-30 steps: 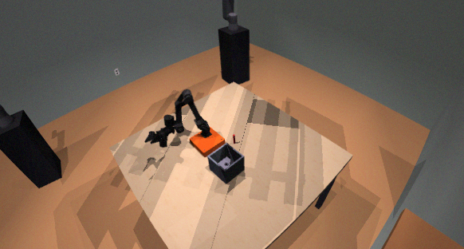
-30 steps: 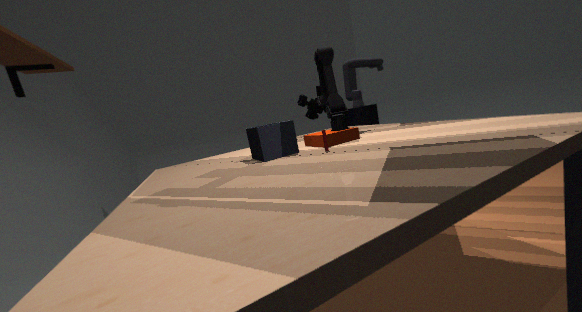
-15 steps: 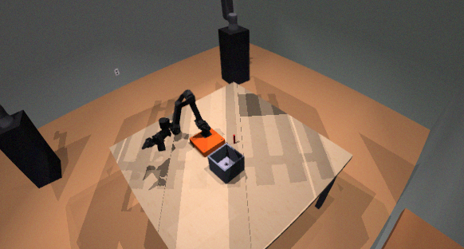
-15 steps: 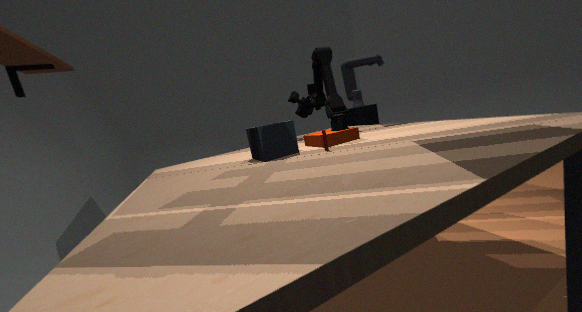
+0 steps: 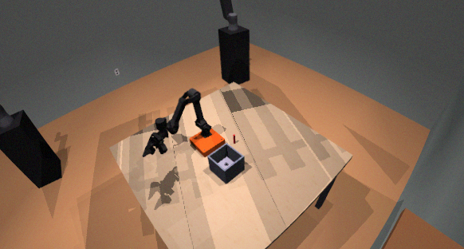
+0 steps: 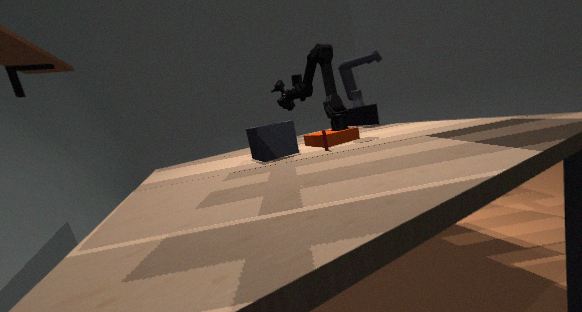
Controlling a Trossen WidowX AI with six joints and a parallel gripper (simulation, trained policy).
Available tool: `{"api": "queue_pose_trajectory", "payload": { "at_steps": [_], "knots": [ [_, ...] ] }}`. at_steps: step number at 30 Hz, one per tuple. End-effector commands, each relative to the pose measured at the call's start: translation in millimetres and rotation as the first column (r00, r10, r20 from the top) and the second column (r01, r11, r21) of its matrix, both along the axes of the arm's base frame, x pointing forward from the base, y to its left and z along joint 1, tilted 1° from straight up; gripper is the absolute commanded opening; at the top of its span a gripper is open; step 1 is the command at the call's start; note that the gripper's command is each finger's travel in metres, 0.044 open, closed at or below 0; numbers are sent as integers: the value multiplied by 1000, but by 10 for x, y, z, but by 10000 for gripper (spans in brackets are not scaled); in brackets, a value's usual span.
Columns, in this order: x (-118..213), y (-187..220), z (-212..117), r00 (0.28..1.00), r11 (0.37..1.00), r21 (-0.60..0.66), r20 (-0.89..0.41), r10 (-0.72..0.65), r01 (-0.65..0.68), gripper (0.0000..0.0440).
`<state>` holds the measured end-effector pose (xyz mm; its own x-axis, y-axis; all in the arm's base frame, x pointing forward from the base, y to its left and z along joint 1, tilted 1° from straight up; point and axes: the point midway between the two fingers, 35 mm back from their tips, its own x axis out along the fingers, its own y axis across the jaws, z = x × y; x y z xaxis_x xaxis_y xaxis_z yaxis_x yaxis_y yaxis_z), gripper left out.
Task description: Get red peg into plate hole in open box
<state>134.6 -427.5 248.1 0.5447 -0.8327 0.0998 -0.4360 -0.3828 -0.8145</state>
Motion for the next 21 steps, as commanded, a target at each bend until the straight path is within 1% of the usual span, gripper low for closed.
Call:
{"api": "queue_pose_trajectory", "payload": {
  "at_steps": [1,6,11,16,21],
  "knots": [
    [185,28,182,997,999,28,58,40,-41,440],
    [536,142,442,981,987,95,159,114,-130,440],
    [869,320,711,948,962,157,265,178,-225,440],
    [1172,552,974,898,921,215,376,228,-324,440],
    [1432,824,1212,832,864,268,492,258,-426,440]
  ]
}}
